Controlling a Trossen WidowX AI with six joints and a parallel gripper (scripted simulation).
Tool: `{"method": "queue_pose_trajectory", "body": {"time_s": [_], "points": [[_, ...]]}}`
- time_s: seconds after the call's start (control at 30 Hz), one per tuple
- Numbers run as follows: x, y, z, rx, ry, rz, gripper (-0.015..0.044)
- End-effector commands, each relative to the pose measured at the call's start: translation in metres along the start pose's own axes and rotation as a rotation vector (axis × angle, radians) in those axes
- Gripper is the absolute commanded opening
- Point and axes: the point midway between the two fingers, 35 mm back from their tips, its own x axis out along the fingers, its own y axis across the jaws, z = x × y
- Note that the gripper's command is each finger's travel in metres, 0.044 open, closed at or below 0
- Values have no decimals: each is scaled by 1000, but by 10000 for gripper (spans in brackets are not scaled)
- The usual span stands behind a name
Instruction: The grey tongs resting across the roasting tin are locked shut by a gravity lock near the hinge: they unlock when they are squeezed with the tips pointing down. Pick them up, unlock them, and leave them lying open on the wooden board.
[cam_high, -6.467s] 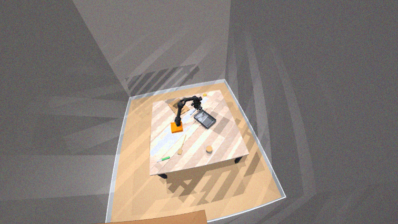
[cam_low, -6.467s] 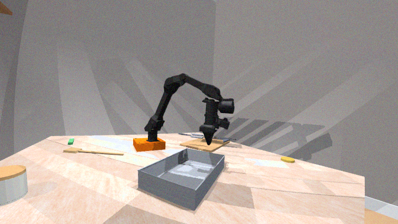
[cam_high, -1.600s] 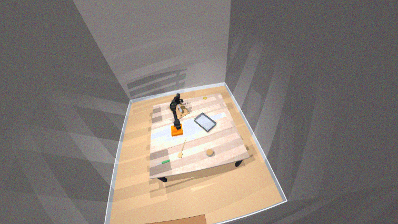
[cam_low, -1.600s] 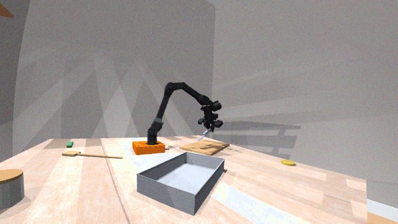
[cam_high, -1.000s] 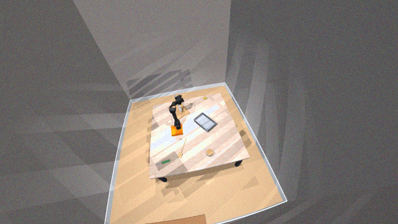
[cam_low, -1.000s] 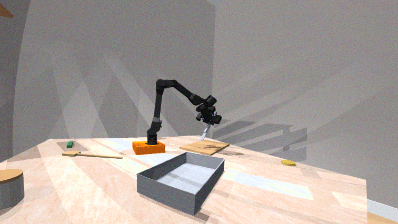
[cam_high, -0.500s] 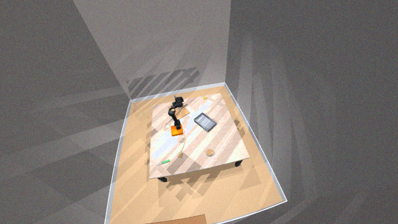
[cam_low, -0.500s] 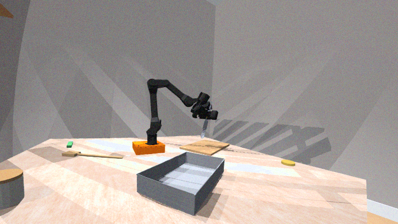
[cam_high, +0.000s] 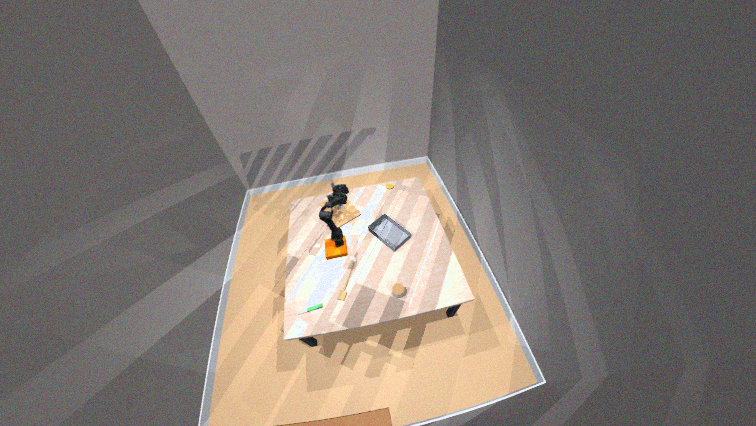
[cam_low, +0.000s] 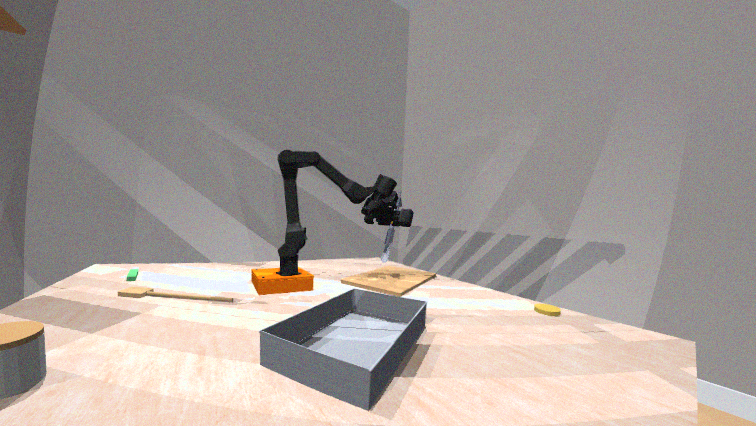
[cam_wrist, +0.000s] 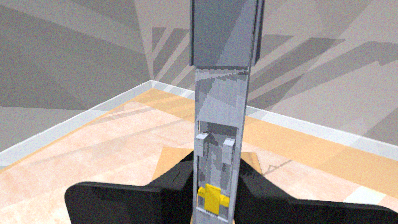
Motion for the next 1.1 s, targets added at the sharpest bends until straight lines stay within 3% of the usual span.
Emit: {"method": "queue_pose_trajectory", "body": {"time_s": [0.0,0.7,1.07], "points": [[-1,1,2,0,-8,5,-150],[1,0,2,4,0,3,-150],[25,-11,-11,62,158,-19,-150]]}}
